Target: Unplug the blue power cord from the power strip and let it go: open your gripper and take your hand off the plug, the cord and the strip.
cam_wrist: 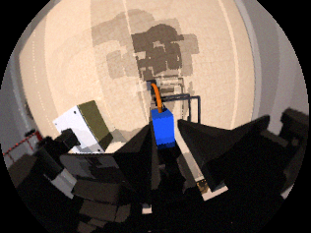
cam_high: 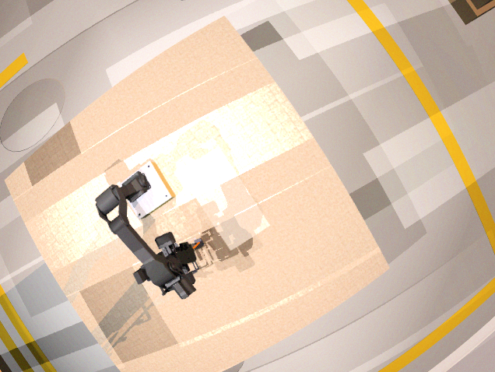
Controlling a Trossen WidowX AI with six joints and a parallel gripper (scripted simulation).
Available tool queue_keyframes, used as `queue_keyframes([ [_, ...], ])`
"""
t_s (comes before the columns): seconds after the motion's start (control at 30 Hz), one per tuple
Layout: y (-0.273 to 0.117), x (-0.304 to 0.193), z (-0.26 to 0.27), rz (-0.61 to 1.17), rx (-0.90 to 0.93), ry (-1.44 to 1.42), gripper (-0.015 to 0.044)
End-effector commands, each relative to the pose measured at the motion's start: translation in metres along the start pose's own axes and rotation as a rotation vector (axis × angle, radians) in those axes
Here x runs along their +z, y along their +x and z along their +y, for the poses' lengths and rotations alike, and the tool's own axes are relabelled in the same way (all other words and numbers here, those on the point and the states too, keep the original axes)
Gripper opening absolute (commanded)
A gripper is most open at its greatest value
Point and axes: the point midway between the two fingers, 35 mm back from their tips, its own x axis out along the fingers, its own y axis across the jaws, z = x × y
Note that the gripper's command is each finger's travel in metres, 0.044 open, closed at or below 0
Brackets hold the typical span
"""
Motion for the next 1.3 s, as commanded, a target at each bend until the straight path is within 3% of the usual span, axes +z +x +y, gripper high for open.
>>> queue_keyframes([
  [0.0, 0.001, -0.001, 0.000, 0.000, -0.005, -0.005, 0.0160],
  [0.3, 0.011, -0.001, 0.000, 0.000, -0.005, -0.005, 0.0160],
  [0.43, 0.008, -0.001, 0.000, -0.001, -0.005, -0.001, 0.0055],
  [0.7, 0.008, -0.001, 0.000, -0.001, -0.005, -0.001, 0.0002],
  [1.27, 0.008, 0.022, -0.001, -0.003, -0.005, -0.002, 0.0000],
])
